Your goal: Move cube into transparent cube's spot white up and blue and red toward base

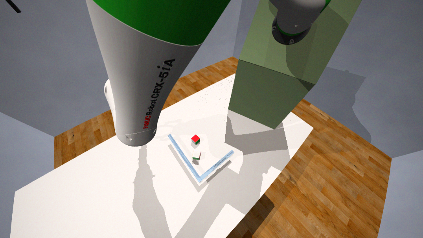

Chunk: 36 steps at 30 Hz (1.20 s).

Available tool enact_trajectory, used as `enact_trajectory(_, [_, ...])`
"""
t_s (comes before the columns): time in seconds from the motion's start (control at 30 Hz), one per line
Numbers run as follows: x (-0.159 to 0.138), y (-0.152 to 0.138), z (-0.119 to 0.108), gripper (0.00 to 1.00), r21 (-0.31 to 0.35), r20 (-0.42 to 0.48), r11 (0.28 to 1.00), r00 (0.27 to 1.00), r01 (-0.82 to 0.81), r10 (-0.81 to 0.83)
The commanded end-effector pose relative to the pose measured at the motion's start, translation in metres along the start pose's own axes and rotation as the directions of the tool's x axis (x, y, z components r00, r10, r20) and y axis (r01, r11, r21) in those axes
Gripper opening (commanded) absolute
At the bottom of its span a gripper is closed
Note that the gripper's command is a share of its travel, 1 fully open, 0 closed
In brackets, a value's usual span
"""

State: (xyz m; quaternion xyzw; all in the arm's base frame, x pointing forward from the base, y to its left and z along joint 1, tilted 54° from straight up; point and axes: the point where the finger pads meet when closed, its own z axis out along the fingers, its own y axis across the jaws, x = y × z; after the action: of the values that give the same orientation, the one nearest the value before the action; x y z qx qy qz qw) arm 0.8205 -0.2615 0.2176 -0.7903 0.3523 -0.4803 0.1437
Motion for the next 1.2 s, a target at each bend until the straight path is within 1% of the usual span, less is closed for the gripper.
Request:
enact_trajectory(0.0, [-0.02, -0.012, -0.004, 0.41, -0.006, 0.058, 1.0, 0.998, 0.031, -0.03])
enact_trajectory(0.1, [-0.05, -0.031, -0.014, 0.41, -0.012, 0.15, 0.996, 0.985, 0.085, -0.082])
enact_trajectory(0.2, [-0.081, -0.048, -0.029, 0.41, -0.015, 0.244, 0.989, 0.96, 0.145, -0.137])
enact_trajectory(0.3, [-0.111, -0.062, -0.049, 0.41, -0.015, 0.336, 0.978, 0.922, 0.209, -0.192])
enact_trajectory(0.43, [-0.148, -0.077, -0.082, 0.41, -0.008, 0.452, 0.955, 0.853, 0.296, -0.261])
enact_trajectory(0.5, [-0.148, -0.077, -0.082, 0.41, -0.008, 0.452, 0.955, 0.853, 0.296, -0.261])
enact_trajectory(0.73, [-0.197, -0.089, -0.15, 0.41, 0.017, 0.621, 0.898, 0.699, 0.441, -0.355])
enact_trajectory(0.87, [-0.216, -0.091, -0.191, 0.41, 0.036, 0.695, 0.859, 0.605, 0.511, -0.389])
enact_trajectory(1.0, [-0.227, -0.09, -0.229, 0.41, 0.055, 0.751, 0.82, 0.517, 0.569, -0.41])
enact_trajectory(1.07, [-0.227, -0.09, -0.229, 0.41, 0.055, 0.751, 0.82, 0.517, 0.569, -0.41])
enact_trajectory(1.17, [-0.233, -0.089, -0.255, 0.41, 0.069, 0.784, 0.793, 0.459, 0.605, -0.418])
